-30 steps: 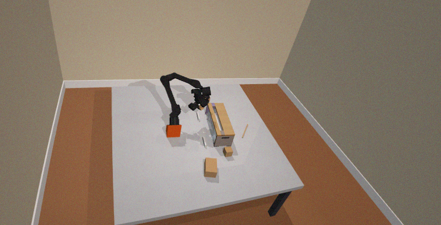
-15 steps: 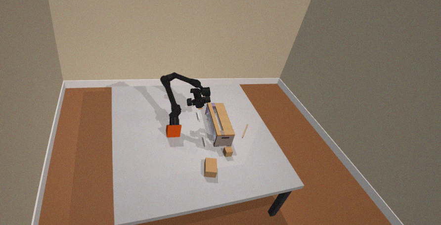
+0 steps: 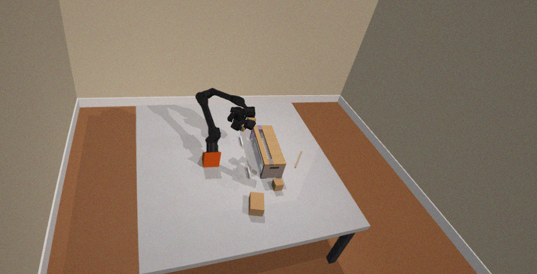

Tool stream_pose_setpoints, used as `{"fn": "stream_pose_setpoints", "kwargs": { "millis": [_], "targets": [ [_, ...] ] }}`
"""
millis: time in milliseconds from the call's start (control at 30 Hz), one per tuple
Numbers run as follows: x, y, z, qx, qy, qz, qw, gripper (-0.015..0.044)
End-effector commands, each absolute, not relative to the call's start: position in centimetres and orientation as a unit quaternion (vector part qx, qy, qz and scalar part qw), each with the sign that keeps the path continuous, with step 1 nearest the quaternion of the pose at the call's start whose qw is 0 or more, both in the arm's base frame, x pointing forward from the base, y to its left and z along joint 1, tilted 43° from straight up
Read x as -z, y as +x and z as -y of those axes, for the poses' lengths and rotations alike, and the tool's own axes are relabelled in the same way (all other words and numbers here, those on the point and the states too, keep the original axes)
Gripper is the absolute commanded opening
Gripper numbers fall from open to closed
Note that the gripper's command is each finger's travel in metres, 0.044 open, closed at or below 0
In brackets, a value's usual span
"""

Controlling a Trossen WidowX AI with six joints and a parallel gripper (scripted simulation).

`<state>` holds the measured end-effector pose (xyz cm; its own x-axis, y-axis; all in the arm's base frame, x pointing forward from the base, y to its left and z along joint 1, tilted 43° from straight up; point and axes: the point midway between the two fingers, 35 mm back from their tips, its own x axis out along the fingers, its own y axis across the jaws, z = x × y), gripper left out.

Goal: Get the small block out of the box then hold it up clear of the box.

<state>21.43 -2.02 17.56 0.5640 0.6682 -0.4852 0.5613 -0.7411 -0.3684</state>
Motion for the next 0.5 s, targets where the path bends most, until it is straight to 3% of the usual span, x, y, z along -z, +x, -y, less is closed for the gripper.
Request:
{"fn": "stream_pose_setpoints", "kwargs": {
  "millis": [0, 100, 467],
  "targets": [
    [-18.05, 21.43, 2.35, -0.322, -0.876, 0.324, 0.152, 0.0],
    [-18.22, 21.34, 2.49, -0.332, -0.87, 0.307, 0.198, 0.0],
    [-18.24, 21.34, 2.5, -0.333, -0.869, 0.306, 0.201, 0.0]
  ]
}}
